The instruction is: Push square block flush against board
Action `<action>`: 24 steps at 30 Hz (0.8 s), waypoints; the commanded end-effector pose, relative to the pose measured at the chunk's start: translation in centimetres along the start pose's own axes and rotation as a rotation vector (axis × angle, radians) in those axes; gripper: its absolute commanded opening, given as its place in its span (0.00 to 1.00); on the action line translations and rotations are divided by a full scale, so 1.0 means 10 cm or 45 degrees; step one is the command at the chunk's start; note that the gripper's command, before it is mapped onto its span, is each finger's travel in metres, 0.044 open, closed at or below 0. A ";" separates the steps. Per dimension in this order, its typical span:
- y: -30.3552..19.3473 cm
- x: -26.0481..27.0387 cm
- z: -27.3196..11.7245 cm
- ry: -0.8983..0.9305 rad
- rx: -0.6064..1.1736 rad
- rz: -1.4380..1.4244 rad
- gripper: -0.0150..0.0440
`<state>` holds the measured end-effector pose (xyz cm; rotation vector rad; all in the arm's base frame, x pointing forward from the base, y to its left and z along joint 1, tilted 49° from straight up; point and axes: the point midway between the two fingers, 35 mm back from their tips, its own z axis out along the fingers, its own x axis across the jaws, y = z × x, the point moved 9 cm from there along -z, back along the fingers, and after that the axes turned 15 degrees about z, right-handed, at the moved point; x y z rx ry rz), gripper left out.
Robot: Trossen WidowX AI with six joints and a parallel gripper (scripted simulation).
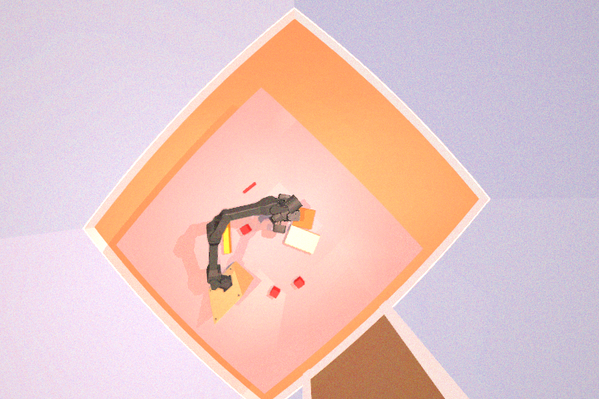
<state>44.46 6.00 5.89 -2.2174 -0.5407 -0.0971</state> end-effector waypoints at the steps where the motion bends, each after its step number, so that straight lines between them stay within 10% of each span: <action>1: 0.04 -0.01 -0.39 0.035 -0.019 0.000 0.25; 24: 1.07 -0.60 -0.46 0.012 -0.063 -0.747 0.25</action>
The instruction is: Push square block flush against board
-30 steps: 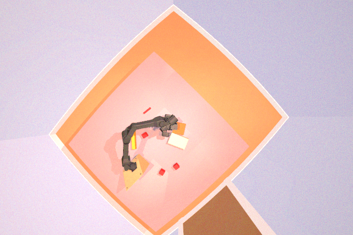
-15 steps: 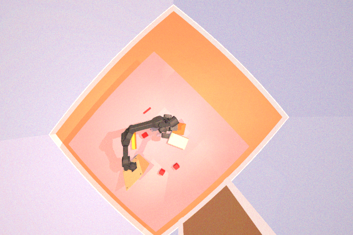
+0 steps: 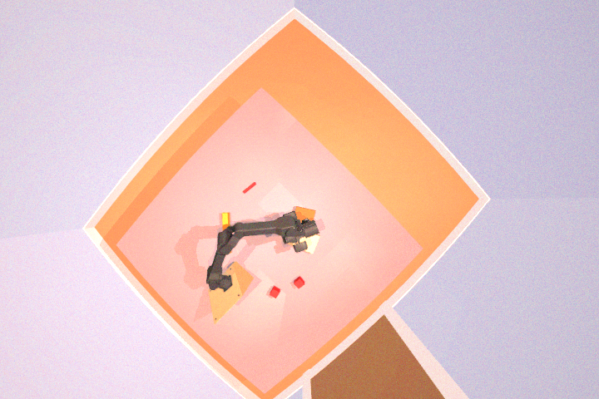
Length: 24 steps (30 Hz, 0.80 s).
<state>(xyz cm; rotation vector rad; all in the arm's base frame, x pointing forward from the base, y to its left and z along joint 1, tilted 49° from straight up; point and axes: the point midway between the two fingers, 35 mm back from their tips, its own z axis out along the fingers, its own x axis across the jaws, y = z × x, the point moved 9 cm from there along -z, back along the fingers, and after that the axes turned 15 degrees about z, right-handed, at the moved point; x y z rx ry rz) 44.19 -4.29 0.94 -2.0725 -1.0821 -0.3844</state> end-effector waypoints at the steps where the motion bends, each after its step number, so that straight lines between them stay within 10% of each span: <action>1: 0.11 -0.21 -0.01 -0.006 -0.009 -0.155 0.25; 24: 0.45 -1.59 0.06 0.011 0.007 -1.088 0.25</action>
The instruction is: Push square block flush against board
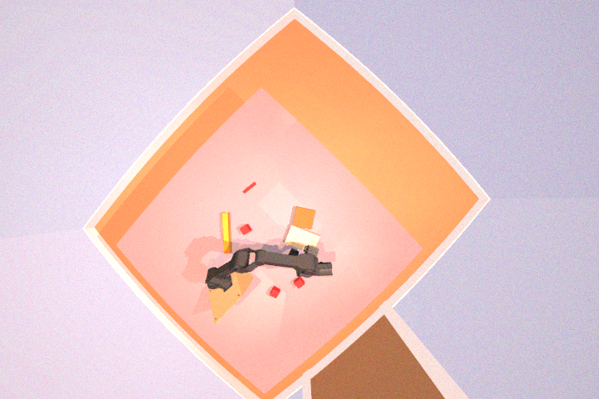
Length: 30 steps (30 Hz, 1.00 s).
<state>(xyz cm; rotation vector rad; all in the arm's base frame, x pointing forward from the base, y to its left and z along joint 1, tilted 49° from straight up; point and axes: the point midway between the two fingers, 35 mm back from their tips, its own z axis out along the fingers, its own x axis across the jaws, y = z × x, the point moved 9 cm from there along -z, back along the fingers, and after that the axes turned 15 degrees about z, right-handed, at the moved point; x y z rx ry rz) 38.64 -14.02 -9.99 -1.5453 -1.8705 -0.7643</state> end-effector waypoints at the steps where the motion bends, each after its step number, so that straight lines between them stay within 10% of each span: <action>1: -0.05 -0.07 0.00 -0.004 -0.002 -0.074 0.25; 30: 0.17 -0.03 0.55 -0.002 -0.003 -0.075 0.25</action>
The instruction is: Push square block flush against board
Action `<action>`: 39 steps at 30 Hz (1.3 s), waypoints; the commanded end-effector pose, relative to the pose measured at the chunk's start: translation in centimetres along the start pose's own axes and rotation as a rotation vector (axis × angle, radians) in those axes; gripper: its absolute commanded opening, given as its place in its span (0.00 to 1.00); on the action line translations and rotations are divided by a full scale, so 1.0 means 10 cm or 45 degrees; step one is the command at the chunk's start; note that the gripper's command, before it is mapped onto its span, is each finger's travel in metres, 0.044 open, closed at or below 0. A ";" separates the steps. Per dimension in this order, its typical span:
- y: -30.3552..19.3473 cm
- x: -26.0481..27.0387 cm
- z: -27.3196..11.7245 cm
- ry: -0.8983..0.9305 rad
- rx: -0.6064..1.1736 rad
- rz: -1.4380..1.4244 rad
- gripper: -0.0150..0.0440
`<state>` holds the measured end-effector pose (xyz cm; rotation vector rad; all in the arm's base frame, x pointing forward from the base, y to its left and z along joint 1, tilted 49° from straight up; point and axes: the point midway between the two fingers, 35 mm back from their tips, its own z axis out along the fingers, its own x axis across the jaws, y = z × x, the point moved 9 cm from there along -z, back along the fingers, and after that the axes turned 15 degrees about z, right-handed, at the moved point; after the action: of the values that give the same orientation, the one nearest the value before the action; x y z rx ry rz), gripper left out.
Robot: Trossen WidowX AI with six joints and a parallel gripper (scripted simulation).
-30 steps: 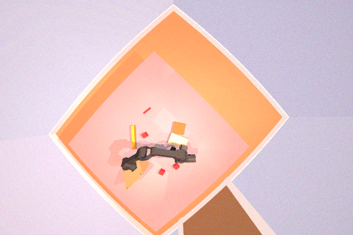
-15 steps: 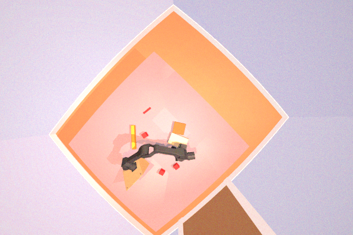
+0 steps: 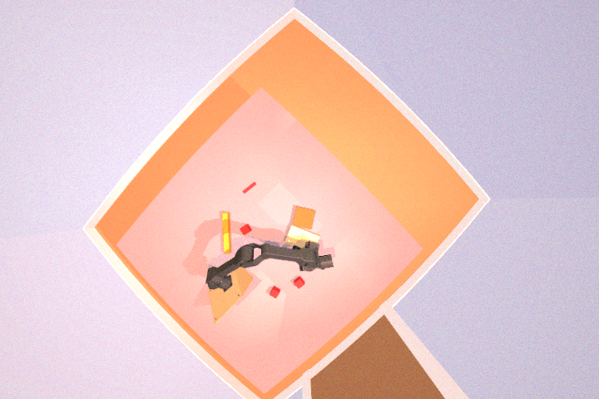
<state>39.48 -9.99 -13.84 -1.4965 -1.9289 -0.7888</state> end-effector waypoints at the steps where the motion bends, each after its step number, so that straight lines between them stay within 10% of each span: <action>1: 0.07 0.01 0.00 0.003 -0.003 0.003 0.25; 39: 0.02 -0.03 0.00 0.003 -0.003 0.004 0.25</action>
<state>40.22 -9.88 -13.89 -1.4987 -1.9207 -0.7934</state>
